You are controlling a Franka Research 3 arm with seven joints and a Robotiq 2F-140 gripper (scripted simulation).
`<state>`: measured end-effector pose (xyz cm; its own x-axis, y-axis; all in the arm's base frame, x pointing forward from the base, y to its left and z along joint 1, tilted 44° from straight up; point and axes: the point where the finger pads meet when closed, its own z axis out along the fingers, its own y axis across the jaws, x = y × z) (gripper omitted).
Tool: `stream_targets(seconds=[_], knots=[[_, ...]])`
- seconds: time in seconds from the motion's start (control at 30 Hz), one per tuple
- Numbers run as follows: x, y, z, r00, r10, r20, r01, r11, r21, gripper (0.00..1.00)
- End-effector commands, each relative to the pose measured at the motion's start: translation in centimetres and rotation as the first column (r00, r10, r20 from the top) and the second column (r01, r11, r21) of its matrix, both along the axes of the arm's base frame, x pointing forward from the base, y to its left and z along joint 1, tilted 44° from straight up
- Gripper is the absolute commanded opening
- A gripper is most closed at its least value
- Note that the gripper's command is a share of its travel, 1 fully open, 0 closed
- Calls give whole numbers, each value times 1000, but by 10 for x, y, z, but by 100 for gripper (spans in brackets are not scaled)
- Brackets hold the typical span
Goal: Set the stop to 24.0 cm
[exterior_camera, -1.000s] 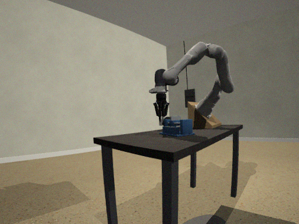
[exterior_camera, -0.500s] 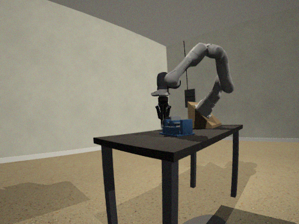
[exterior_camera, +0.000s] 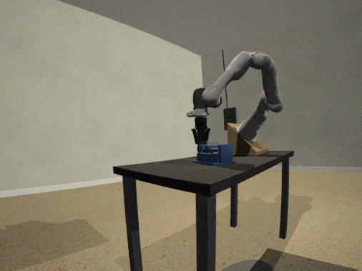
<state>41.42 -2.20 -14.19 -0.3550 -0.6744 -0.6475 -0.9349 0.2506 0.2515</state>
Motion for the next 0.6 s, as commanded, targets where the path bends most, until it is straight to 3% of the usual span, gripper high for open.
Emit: stream_targets(seconds=[0.0, 0.57], knots=[[-7, -1, 3, 1000, 4, 6, -4, 1000, 2, 4], [-18, -19, 28, 1000, 4, 6, -4, 1000, 2, 4]])
